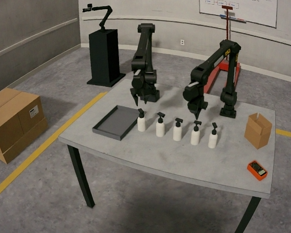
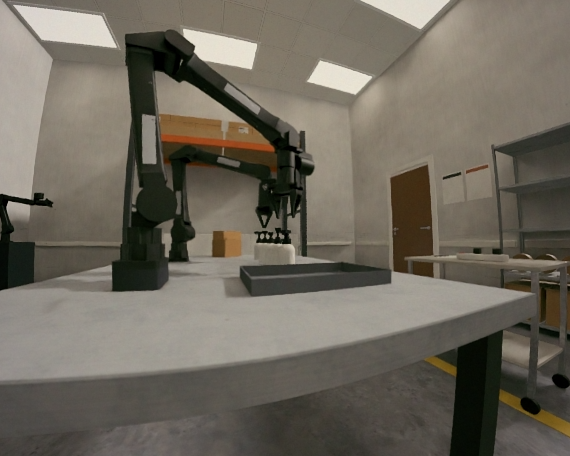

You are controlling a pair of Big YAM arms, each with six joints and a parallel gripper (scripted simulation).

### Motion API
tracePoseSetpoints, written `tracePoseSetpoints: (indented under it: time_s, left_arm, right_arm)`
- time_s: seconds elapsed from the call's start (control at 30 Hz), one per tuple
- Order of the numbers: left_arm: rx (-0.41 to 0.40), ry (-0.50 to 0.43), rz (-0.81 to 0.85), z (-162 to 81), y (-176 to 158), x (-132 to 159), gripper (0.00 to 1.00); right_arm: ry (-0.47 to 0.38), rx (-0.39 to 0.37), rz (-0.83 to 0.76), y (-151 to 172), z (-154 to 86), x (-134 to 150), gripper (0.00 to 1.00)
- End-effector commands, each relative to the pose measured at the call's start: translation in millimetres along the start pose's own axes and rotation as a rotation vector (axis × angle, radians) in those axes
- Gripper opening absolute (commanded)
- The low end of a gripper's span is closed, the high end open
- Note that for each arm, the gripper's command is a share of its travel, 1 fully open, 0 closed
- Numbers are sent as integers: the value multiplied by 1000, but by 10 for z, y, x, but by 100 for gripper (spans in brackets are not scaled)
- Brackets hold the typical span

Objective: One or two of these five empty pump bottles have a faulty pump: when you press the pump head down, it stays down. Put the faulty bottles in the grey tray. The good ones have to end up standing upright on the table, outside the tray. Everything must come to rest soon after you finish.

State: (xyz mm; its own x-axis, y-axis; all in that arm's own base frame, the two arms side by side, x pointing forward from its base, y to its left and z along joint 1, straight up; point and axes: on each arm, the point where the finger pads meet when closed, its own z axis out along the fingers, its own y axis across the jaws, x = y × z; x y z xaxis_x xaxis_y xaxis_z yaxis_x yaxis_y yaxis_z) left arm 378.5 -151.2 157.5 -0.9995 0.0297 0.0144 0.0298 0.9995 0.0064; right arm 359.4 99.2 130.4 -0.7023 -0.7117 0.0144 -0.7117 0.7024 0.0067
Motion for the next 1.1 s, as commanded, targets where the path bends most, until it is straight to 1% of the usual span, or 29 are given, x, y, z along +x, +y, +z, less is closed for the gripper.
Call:
tracePoseSetpoints:
  time_s: [0.0,0.03,0.07,0.1,0.13,0.23,0.33,0.37,0.4,0.43,0.47,0.5,0.53,0.57,0.6,0.63,0.67,0.7,0.77,0.8,0.9,0.93,1.0,1.07]
  left_arm:
    - [5,-10,4,74,-1,20,0]
    - [1,1,3,155,0,9,0]
    - [7,-17,3,128,-30,-74,0]
    - [6,-14,3,179,-26,-63,0]
    - [-1,7,3,300,3,17,0]
    - [-1,7,3,385,3,19,0]
    - [0,3,3,386,-2,5,0]
    - [7,-17,3,308,-31,-75,0]
    - [7,-17,3,308,-31,-75,0]
    - [7,-17,3,308,-31,-75,0]
    - [7,-17,3,308,-31,-75,0]
    - [7,-17,3,308,-31,-75,0]
    - [22,-57,3,145,-59,-150,0]
    - [22,-57,3,145,-59,-150,0]
    - [15,-35,3,190,-57,-135,0]
    - [24,-59,3,80,-60,-143,0]
    - [25,-62,3,35,-60,-142,0]
    - [32,-82,3,-82,-58,-135,0]
    - [37,-95,3,-164,-61,-142,0]
    - [38,-98,3,-195,-63,-138,0]
    - [38,-98,3,-230,-63,-133,0]
    - [38,-98,3,-263,-62,-129,0]
    - [38,-98,4,-378,-63,-114,0]
    - [39,-98,4,-523,-63,-95,0]
  right_arm:
    - [-18,7,-19,-59,37,-84,51]
    - [-18,7,-19,-62,52,-89,51]
    - [-16,6,-19,-62,73,-88,51]
    - [-8,1,-19,-46,123,-60,51]
    - [-10,3,-19,-53,130,-72,51]
    - [-22,10,-19,-72,122,-104,51]
    - [-32,16,-19,-71,97,-103,51]
    - [-32,16,-19,-72,111,-105,51]
    - [-26,12,-19,-63,150,-90,51]
    - [-4,-1,-19,-30,256,-33,51]
    - [-4,-1,-19,-39,273,-49,51]
    - [-18,7,-19,-72,232,-104,51]
    - [-18,7,-19,-72,247,-105,51]
    - [-18,7,-19,-72,262,-105,51]
    - [-25,12,-19,-73,237,-106,51]
    - [-27,13,-19,-62,242,-87,51]
    - [-21,10,-19,-50,280,-67,51]
    - [-19,8,-19,-64,306,-92,51]
    - [-14,5,-19,-63,357,-91,51]
    - [1,-4,-19,-27,439,-28,51]
    - [-9,2,-19,-51,416,-69,51]
    - [-32,16,-19,-74,330,-110,51]
    - [-32,16,-19,-75,357,-110,51]
    - [-18,8,-19,-72,445,-106,51]
